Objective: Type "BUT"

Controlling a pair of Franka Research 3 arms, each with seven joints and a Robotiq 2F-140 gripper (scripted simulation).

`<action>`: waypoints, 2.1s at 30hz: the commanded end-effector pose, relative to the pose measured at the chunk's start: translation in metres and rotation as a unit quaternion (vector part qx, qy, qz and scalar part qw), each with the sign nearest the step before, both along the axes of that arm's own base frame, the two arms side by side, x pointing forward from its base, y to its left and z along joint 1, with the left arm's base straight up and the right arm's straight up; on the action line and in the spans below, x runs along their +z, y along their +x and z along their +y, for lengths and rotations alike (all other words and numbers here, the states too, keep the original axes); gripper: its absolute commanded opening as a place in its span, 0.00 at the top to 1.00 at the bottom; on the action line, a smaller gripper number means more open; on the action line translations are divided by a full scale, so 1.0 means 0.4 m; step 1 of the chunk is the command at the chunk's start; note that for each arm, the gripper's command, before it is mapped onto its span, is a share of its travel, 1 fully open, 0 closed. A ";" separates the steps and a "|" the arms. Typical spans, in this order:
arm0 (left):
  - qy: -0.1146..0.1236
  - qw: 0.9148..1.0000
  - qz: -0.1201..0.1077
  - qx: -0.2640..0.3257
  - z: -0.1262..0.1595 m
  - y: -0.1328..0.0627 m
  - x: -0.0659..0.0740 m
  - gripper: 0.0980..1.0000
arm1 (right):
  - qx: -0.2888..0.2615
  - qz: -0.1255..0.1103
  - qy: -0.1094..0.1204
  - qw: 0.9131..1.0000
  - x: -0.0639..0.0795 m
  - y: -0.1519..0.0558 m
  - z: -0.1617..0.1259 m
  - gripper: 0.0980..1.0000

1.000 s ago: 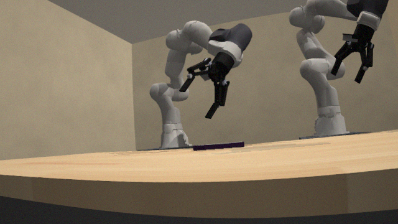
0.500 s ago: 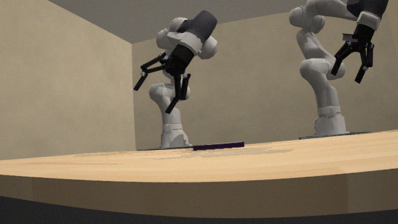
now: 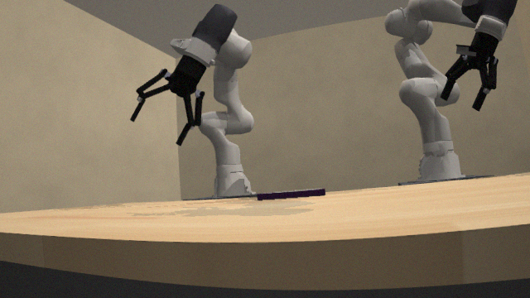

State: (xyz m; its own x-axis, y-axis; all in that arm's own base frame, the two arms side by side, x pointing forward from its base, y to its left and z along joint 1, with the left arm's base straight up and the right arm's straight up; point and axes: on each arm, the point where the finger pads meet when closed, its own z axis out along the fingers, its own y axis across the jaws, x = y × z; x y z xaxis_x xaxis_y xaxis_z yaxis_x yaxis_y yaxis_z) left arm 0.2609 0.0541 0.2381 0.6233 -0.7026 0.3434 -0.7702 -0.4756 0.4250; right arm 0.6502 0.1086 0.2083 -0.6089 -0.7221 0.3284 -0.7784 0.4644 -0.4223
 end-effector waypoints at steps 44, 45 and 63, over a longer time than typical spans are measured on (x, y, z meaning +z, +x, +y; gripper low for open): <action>0.000 1.000 0.000 0.000 0.000 0.000 0.000 0.00 | -0.034 0.131 0.067 0.988 0.125 -0.104 -0.723 0.00; 0.000 1.000 0.000 0.000 0.000 0.000 0.000 0.00 | -0.037 0.135 0.073 0.988 0.132 -0.119 -0.759 0.00; 0.000 1.000 0.000 0.000 0.000 0.000 0.000 0.00 | -0.052 0.151 0.106 0.981 0.172 -0.224 -0.964 0.00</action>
